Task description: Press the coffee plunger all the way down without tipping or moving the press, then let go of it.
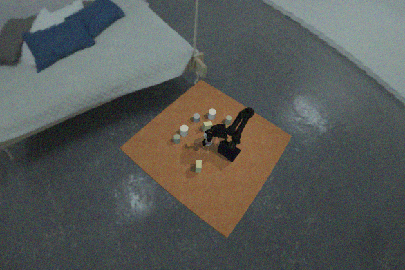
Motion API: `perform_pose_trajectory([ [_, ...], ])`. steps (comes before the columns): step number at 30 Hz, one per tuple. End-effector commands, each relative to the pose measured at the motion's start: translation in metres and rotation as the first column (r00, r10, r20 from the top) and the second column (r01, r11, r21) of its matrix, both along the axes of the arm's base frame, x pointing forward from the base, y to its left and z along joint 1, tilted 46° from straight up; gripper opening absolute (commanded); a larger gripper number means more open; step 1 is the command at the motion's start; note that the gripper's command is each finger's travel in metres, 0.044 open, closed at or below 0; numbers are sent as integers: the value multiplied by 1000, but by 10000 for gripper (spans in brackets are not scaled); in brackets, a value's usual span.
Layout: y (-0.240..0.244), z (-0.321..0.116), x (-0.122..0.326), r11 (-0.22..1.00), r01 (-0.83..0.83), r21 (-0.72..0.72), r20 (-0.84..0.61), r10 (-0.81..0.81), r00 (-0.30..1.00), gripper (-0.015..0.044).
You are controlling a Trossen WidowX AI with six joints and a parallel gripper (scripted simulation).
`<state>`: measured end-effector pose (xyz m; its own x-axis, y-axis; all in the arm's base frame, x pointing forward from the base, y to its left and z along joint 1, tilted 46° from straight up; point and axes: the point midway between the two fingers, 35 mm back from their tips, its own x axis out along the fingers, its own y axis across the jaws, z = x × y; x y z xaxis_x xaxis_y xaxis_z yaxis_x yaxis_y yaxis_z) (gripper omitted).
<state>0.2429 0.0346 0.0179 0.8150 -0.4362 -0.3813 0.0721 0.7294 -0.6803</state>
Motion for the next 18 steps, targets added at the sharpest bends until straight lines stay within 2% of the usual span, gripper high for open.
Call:
perform_pose_trajectory([
  [1,-17,-16,-9,999,6,-33,-54,-8,999,123],
  [18,-21,-21,4,999,2,-38,-45,-3,999,123],
])
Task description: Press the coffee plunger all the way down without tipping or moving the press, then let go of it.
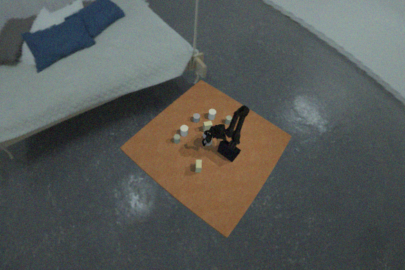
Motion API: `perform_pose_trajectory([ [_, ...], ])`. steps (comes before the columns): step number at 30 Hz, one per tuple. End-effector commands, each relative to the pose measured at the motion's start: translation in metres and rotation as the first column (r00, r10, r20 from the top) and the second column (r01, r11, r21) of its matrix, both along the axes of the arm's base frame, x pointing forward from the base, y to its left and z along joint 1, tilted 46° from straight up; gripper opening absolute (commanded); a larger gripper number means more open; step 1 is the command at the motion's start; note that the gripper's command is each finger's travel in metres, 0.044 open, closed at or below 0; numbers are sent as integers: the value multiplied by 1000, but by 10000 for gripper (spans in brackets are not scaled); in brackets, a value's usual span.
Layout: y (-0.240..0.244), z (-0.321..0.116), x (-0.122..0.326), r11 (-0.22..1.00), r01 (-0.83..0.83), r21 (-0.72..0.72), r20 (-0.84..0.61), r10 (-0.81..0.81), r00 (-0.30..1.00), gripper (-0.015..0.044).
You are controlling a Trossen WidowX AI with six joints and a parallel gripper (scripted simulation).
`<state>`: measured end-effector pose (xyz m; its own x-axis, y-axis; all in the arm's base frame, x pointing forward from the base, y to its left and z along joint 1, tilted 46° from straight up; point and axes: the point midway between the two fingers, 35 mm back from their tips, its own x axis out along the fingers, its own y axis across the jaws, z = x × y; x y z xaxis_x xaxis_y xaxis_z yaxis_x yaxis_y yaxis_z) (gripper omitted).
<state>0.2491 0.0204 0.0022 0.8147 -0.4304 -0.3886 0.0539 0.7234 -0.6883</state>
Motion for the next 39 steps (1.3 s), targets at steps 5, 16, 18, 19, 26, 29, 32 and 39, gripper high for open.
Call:
perform_pose_trajectory([
  [5,-6,-6,-1,1000,14,-28,-30,-15,999,123],
  [16,-5,-7,0,1000,14,-28,-30,-15,999,123],
  [18,-5,-7,1,1000,14,-28,-30,-15,999,123],
  [19,-5,-7,1,1000,14,-28,-30,-15,999,123],
  [26,-5,-7,2,1000,14,-28,-30,-15,999,123],
  [29,-4,-7,2,1000,14,-28,-30,-15,999,123],
  [32,-4,-8,3,1000,14,-28,-30,-15,999,123],
  [39,-2,-6,3,1000,10,-17,-19,-10,1000,123],
])
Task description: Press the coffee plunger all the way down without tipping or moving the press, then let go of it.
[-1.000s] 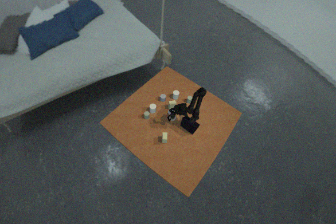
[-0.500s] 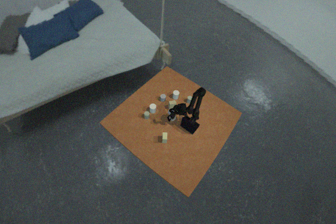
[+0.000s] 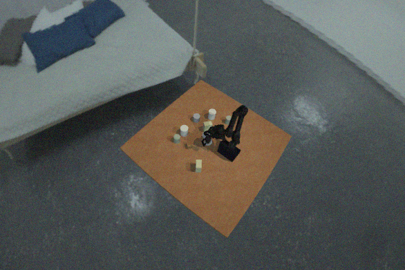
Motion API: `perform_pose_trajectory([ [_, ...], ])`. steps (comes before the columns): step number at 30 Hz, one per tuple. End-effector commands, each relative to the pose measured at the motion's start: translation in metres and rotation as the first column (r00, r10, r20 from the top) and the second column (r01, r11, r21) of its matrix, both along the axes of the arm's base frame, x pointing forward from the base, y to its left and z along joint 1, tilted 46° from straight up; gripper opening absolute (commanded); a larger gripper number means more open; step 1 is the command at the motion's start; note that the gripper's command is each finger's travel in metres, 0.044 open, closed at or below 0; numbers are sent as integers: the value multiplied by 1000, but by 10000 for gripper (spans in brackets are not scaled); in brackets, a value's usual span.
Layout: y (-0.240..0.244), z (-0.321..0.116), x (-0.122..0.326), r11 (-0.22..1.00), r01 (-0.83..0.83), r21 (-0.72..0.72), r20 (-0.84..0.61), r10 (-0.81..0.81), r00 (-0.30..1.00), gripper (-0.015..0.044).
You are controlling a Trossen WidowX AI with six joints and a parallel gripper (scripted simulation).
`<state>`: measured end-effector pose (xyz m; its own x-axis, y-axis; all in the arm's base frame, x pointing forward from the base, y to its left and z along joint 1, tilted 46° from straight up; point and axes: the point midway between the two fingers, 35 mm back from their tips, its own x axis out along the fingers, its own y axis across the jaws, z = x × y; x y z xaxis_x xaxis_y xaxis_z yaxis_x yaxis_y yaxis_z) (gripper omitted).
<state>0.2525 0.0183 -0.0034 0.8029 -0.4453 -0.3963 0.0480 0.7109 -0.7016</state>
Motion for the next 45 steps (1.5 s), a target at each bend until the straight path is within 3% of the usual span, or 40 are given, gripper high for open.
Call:
perform_pose_trajectory([
  [1,0,0,0,1000,0,0,0,0,1000,123],
  [4,0,0,0,1000,0,0,0,0,1000,123],
  [16,0,0,0,1000,0,0,0,0,1000,438],
  [26,23,11,11,996,-83,-22,7,83,997,440],
  [45,44,75,-29,1000,4,-8,-15,-5,1000,440],
])
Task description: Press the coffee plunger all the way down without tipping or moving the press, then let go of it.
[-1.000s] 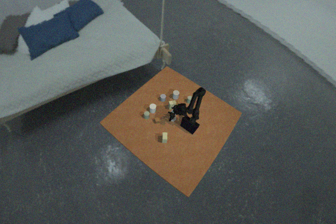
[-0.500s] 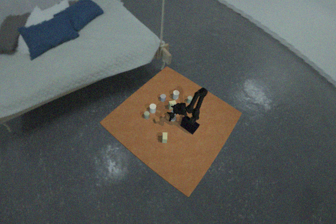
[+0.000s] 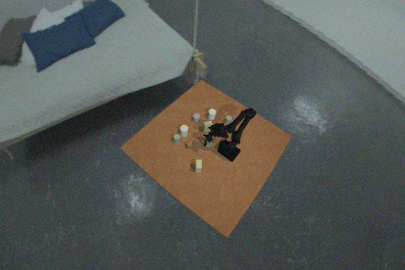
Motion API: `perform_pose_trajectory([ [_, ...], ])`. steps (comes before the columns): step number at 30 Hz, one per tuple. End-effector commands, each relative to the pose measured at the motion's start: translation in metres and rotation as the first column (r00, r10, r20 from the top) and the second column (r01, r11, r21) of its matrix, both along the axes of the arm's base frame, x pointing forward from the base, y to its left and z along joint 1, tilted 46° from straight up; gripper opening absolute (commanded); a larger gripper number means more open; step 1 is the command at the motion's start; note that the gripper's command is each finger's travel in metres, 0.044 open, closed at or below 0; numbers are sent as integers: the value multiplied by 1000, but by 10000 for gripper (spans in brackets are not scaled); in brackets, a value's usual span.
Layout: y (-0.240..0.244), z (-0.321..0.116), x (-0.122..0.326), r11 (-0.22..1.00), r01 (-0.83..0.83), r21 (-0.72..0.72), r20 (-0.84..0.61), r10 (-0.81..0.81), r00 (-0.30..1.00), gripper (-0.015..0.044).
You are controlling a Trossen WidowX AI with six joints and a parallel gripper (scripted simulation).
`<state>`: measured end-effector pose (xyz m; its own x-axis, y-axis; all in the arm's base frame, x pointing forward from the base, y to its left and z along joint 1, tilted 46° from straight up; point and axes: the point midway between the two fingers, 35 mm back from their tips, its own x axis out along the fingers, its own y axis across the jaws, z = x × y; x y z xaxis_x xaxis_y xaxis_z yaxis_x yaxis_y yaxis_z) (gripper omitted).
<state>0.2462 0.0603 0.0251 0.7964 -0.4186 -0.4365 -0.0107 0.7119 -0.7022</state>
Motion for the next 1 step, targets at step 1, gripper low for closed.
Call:
perform_pose_trajectory([
  [1,2,46,-23,999,37,-9,35,-37,999,440],
])
